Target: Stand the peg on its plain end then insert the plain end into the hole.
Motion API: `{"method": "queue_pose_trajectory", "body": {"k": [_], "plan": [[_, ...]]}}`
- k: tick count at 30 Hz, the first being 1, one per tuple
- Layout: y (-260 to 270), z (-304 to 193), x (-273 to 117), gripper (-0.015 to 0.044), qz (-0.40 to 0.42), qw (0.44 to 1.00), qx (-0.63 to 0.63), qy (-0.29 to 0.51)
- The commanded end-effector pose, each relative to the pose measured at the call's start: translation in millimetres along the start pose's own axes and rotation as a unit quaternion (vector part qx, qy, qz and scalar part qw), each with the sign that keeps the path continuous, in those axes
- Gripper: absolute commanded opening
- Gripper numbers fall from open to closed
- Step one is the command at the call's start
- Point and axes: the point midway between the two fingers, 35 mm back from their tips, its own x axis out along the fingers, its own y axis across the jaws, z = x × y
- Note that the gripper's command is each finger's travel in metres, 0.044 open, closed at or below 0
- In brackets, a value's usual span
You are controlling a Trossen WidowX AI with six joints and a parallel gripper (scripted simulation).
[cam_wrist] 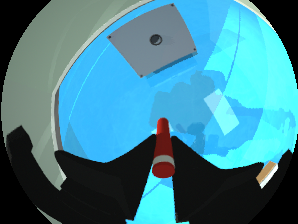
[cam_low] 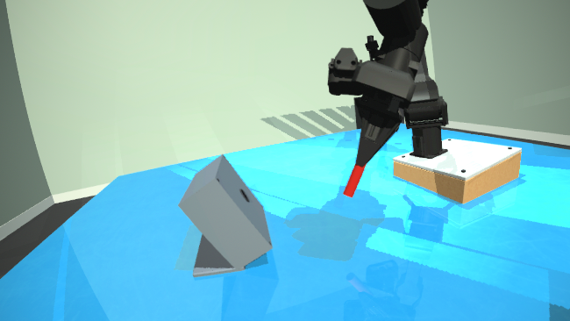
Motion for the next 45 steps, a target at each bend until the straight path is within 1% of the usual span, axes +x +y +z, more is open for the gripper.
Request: {"method": "queue_pose_trajectory", "body": {"k": [1,23,45], "plan": [[-0.6,2.1,1.0,0.0,0.01,1.0,0.017,-0.013],[-0.7,13.6,4.4,0.0,0.061,0.99,0.099,-0.075],[-4.4,25.1,3.7,0.0,0.116,0.967,0.186,-0.128]]}}
